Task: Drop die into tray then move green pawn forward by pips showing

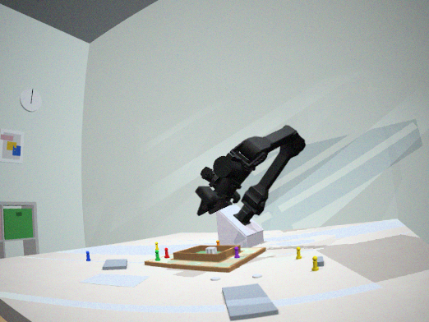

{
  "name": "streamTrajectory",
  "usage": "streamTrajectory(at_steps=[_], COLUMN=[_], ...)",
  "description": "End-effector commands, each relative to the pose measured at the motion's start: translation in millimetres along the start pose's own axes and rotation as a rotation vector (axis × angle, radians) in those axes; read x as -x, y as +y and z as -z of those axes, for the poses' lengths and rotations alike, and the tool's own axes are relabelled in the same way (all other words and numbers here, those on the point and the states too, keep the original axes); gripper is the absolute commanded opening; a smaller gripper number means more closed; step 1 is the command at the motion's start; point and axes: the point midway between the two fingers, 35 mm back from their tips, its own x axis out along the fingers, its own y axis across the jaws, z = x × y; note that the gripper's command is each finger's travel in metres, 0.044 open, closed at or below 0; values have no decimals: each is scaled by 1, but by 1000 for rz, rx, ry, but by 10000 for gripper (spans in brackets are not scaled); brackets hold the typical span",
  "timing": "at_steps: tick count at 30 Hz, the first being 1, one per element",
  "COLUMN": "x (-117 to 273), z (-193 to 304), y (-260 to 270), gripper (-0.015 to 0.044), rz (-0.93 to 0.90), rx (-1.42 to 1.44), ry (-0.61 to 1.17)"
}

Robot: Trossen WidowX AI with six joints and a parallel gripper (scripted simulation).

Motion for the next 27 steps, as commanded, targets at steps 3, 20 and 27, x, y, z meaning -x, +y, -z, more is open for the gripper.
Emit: streamTrajectory(at_steps=[3,20,27], x=[10,-43,-69], z=[-9,3,-19], y=[2,8,60], gripper=[440,361,200], rz=[-7,-17,-298], rx=[5,135,749], ry=[11,769,758])
